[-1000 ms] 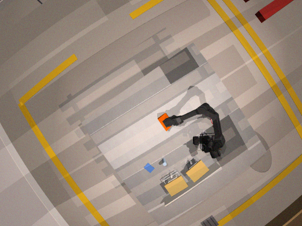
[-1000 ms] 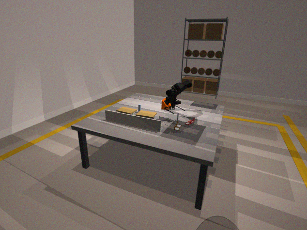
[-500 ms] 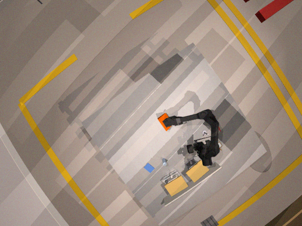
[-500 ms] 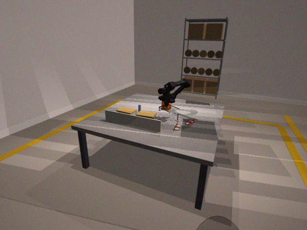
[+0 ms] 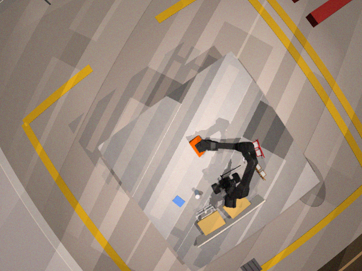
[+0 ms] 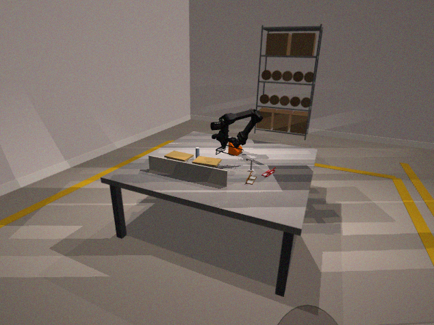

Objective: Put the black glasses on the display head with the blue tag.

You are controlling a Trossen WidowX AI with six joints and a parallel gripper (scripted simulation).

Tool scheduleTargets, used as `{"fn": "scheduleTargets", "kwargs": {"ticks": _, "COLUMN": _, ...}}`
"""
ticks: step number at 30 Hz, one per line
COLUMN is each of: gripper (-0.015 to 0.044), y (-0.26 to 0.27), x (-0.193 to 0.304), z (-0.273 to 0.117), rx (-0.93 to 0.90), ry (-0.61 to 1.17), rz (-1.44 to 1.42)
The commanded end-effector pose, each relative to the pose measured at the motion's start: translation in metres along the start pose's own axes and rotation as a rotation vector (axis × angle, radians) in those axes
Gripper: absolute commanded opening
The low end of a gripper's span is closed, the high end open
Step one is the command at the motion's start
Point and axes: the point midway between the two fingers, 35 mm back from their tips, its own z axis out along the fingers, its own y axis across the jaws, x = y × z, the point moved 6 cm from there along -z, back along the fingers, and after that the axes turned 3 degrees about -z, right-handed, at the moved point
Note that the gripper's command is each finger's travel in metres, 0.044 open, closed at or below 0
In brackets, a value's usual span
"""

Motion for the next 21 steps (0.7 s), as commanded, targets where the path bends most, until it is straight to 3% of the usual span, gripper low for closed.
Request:
{"fn": "scheduleTargets", "kwargs": {"ticks": 1, "gripper": 0.0, "y": -0.022, "x": 0.006, "z": 0.003, "rx": -0.007, "ry": 0.005, "rz": -0.055}}
{"fn": "scheduleTargets", "kwargs": {"ticks": 21, "gripper": 0.0, "y": -0.037, "x": 0.008, "z": 0.016, "rx": -0.012, "ry": 0.005, "rz": -0.097}}
